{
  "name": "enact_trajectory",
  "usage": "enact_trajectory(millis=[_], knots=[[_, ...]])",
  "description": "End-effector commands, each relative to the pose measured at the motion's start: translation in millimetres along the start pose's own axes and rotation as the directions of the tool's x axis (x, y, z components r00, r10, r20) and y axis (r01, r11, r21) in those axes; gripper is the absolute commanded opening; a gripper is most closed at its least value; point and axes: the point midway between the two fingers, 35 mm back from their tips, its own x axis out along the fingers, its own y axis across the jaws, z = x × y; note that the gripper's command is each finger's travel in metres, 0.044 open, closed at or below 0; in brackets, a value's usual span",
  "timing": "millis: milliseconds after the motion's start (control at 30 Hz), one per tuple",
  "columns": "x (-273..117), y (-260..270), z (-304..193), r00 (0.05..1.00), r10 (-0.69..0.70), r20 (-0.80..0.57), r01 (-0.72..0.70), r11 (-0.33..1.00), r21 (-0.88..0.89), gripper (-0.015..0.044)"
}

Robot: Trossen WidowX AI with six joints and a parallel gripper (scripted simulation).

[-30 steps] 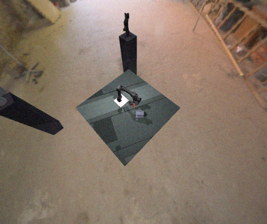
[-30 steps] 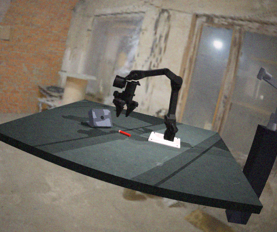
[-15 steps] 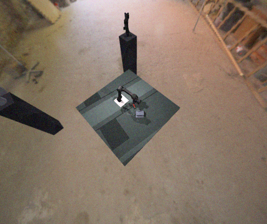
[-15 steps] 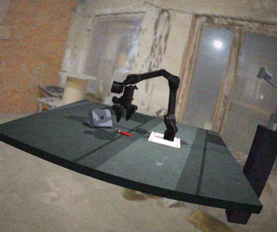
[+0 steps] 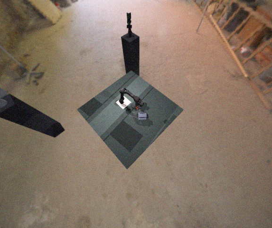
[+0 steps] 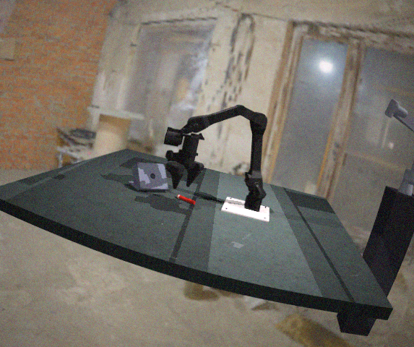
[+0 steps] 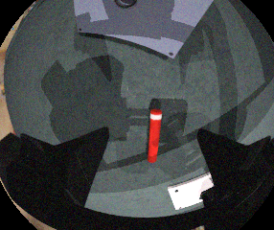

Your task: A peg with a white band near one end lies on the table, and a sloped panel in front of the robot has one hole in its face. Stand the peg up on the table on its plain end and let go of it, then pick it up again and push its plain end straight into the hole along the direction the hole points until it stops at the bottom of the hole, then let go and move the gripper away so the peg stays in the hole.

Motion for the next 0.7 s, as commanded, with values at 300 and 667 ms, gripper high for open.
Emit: enact_trajectory(millis=[300, 667], knots=[[22.2, -2.2, -1.0, 1.000, -0.010, -0.003, 0.010, 1.000, -0.005, 0.0440], [39.4, -3.5, -2.5, 1.000, -0.011, -0.003, 0.011, 1.000, -0.005, 0.0440]])
